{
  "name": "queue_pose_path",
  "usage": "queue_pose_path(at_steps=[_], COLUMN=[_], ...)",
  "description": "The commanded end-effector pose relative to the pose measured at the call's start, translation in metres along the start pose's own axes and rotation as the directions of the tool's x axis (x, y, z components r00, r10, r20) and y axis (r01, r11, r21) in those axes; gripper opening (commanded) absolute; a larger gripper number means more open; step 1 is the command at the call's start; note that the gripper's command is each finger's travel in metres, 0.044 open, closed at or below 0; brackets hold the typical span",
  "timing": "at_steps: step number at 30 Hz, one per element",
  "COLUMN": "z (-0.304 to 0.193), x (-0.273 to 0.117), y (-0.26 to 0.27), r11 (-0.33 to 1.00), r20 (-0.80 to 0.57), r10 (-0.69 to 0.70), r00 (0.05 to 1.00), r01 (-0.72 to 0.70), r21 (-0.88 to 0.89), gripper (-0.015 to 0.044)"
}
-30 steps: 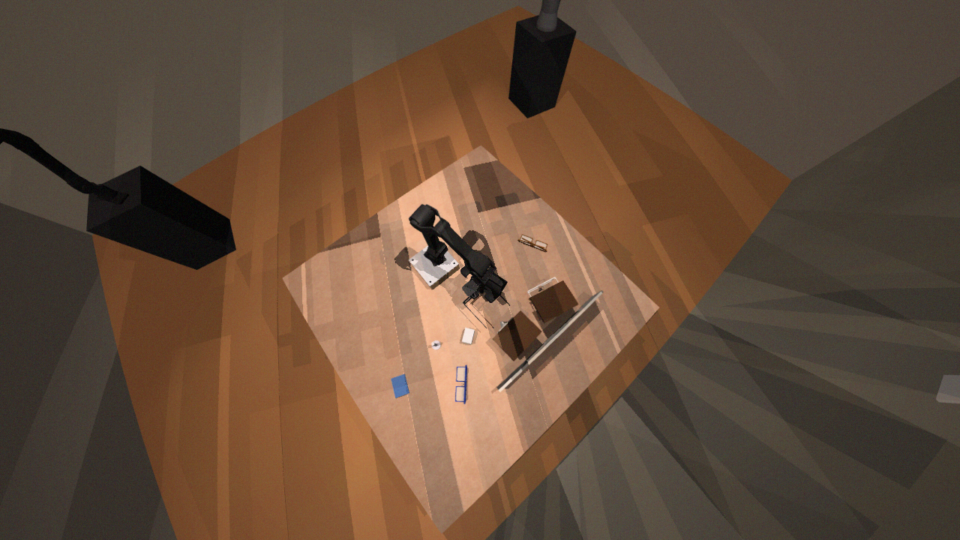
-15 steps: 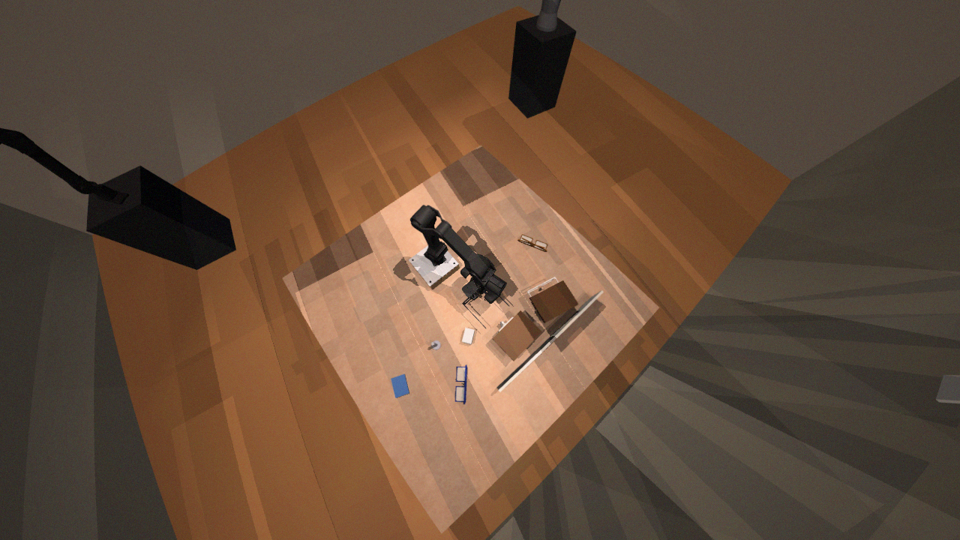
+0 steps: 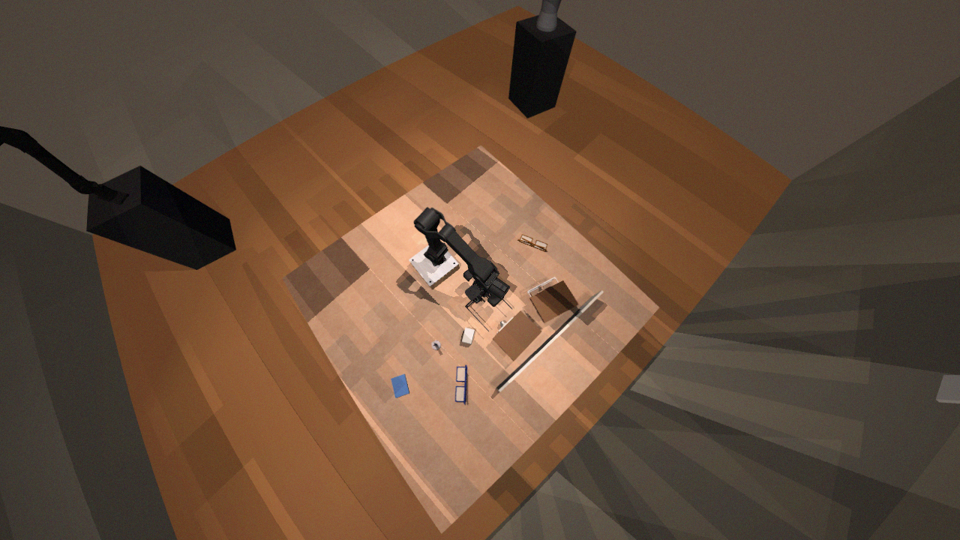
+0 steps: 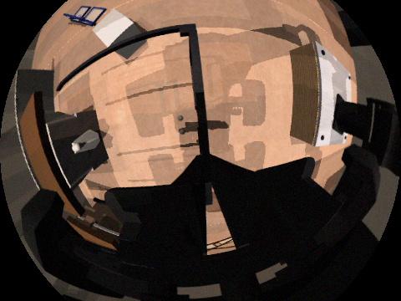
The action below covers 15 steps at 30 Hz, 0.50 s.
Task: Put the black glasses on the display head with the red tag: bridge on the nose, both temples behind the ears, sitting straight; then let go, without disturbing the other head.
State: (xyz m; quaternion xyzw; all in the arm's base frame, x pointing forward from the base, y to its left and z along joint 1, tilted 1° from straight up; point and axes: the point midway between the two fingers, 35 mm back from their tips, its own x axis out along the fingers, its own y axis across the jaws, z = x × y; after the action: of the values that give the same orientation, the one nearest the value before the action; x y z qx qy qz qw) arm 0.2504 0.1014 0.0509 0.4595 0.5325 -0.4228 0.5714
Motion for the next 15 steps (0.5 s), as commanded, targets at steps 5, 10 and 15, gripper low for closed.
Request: queue_pose_path(at_steps=[5, 10, 15], z=[-0.001, -0.001, -0.001], x=[0.001, 0.001, 0.001], y=[0.01, 0.017, 0.024], r11=[1.0, 1.0, 1.0], r20=[-0.005, -0.005, -0.005], r10=[-0.002, -0.001, 0.0], r00=[1.0, 1.0, 1.0], r01=[0.002, 0.001, 0.0], r21=[-0.006, -0.006, -0.006], gripper=[0.0, 0.0, 0.0])
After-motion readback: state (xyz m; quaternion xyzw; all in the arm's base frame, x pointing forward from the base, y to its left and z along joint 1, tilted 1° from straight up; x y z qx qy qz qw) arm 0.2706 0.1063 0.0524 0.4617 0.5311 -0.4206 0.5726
